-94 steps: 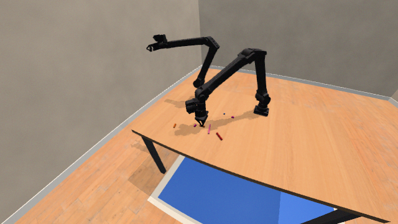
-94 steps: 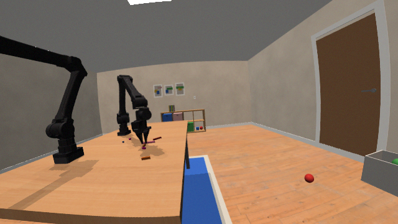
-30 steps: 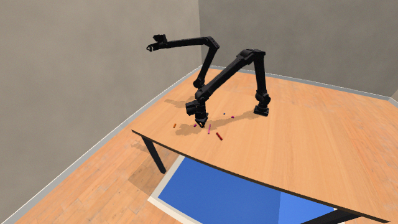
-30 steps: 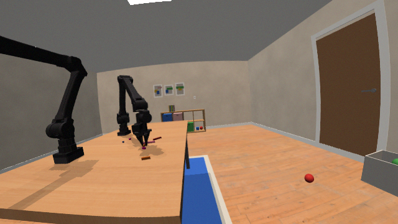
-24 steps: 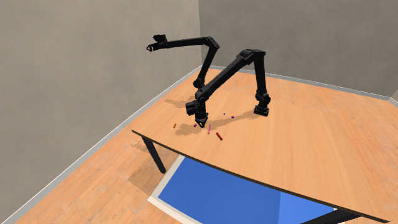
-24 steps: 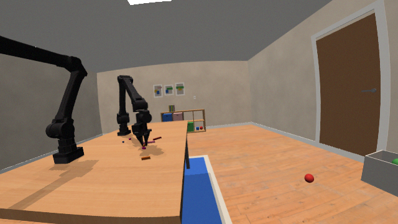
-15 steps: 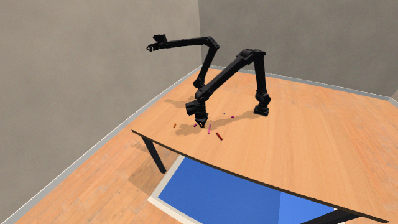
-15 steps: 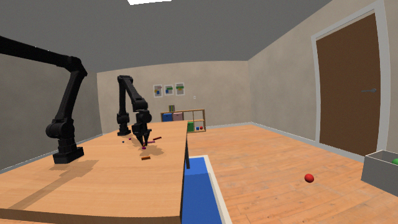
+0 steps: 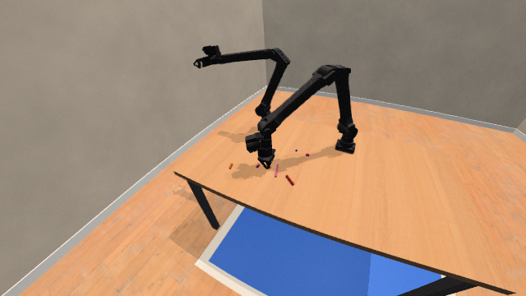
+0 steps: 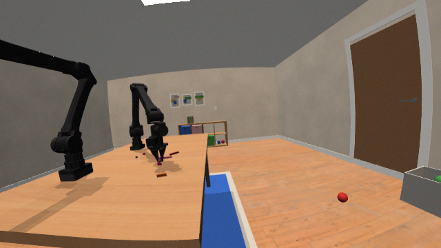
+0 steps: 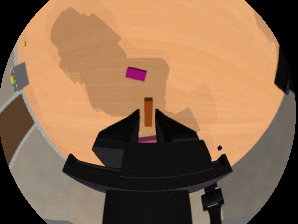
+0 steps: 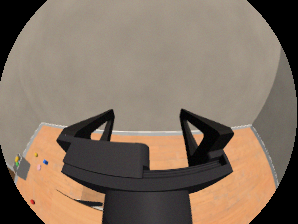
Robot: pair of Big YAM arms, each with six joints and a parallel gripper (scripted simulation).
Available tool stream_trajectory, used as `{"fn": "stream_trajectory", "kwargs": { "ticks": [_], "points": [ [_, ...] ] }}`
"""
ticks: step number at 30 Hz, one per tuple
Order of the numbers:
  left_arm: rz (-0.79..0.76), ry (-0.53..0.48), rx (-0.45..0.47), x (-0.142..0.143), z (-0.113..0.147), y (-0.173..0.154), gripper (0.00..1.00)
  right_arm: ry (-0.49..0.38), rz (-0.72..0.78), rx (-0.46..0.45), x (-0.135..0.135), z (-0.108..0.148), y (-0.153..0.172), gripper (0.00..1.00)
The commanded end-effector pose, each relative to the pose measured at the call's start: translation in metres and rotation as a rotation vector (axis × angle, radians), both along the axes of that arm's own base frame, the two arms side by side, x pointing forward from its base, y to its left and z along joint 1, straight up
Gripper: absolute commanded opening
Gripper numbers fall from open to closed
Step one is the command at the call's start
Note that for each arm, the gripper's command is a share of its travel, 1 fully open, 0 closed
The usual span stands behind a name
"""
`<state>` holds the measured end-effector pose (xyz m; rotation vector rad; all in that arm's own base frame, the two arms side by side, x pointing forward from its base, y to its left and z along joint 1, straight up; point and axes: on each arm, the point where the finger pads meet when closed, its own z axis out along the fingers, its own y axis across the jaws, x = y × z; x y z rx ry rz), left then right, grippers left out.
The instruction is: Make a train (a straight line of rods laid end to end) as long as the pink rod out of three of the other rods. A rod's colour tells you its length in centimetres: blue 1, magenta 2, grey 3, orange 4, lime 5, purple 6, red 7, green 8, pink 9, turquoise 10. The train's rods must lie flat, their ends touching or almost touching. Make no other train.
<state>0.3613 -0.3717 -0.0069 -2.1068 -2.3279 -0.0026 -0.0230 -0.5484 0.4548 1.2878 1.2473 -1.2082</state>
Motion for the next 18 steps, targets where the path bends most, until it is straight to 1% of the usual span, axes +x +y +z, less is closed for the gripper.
{"fn": "stream_trajectory", "kwargs": {
  "ticks": [1, 5, 6, 18],
  "points": [
    [-0.007, -0.027, -0.032, 0.0073, 0.0131, -0.0106, 0.23, -0.004, -0.009, -0.071, -0.0037, 0.0457, 0.0042, 1.00],
    [-0.007, -0.027, -0.032, 0.0073, 0.0131, -0.0106, 0.23, -0.004, -0.009, -0.071, -0.0037, 0.0457, 0.0042, 1.00],
    [-0.007, -0.027, -0.032, 0.0073, 0.0131, -0.0106, 0.04, -0.004, -0.009, -0.071, -0.0037, 0.0457, 0.0042, 1.00],
    [-0.007, -0.027, -0.032, 0.0073, 0.0131, -0.0106, 0.04, -0.004, -0.009, -0.071, -0.0037, 0.0457, 0.0042, 1.00]
  ]
}}
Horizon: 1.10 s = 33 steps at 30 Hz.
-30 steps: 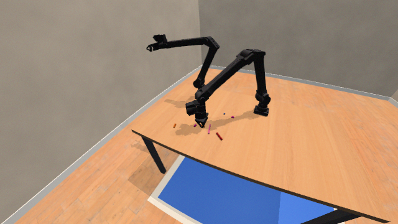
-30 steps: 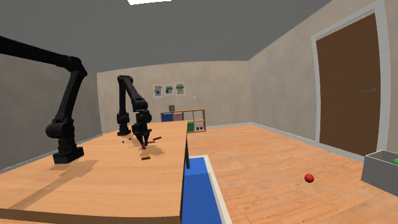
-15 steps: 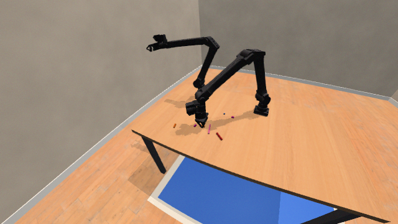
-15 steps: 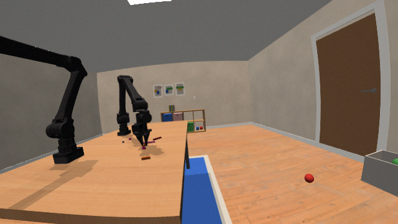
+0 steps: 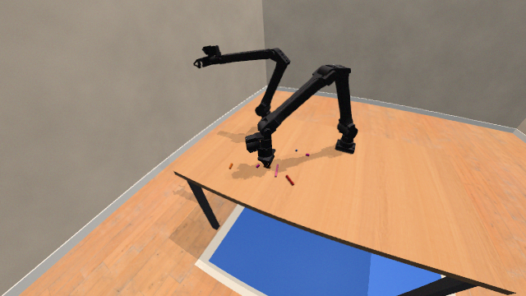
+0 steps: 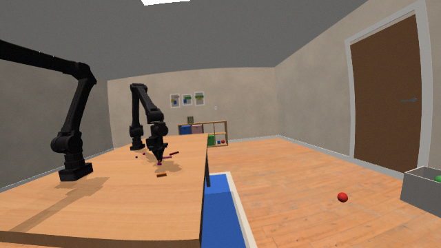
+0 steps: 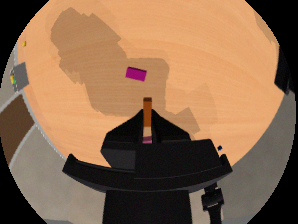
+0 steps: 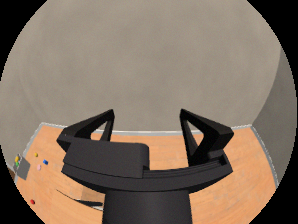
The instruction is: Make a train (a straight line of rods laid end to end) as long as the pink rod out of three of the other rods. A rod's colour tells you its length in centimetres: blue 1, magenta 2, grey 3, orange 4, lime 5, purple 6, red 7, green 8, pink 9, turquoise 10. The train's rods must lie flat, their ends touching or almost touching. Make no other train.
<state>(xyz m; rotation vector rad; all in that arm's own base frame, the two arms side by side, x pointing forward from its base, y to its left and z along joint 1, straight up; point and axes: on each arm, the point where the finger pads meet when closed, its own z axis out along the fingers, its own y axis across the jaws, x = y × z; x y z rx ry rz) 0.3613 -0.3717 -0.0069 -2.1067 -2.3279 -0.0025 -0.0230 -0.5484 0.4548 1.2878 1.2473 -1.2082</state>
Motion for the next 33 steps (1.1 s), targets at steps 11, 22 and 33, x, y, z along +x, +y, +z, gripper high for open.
{"fn": "stream_trajectory", "kwargs": {
  "ticks": [11, 22, 33],
  "points": [
    [-0.007, -0.027, -0.032, 0.007, 0.013, -0.011, 0.04, -0.004, -0.009, -0.071, -0.004, 0.046, 0.004, 1.00],
    [-0.007, -0.028, -0.033, 0.007, 0.014, -0.011, 0.04, -0.004, -0.009, -0.071, -0.004, 0.046, 0.004, 1.00],
    [-0.007, -0.049, -0.054, 0.015, 0.068, -0.018, 0.04, -0.004, -0.009, -0.071, -0.004, 0.046, 0.004, 1.00]
  ]
}}
